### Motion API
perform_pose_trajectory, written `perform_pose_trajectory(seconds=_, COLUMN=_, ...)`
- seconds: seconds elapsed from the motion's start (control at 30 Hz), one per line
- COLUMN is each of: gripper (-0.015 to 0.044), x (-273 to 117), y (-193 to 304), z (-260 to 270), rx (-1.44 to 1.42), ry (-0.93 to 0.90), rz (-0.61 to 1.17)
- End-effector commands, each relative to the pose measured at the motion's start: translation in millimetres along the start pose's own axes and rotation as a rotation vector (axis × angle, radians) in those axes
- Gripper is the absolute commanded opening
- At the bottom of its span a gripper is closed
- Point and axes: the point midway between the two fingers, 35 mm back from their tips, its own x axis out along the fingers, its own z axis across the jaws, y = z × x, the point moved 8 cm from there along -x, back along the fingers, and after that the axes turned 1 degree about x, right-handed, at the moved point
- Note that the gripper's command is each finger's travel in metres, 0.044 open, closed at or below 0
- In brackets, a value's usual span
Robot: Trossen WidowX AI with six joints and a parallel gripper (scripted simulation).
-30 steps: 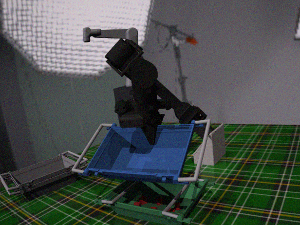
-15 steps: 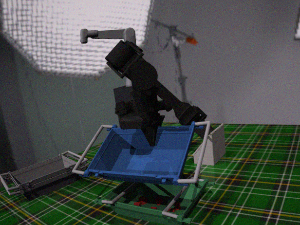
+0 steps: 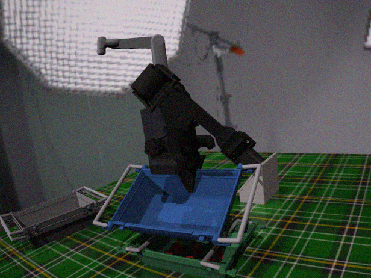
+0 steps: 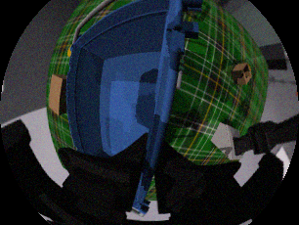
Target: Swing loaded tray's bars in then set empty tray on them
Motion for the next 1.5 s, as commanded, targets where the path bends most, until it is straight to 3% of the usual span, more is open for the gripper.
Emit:
perform_pose_trajectory(seconds=0.0, gripper=0.0000, x=0.4, y=-0.5, z=-0.1, rx=0.012, ry=-0.024, rz=0.000)
perform_pose_trajectory(seconds=1.47, gripper=0.0000, x=37.7, y=4.0, z=-15.1, rx=0.056, ry=-0.010, rz=-0.003)
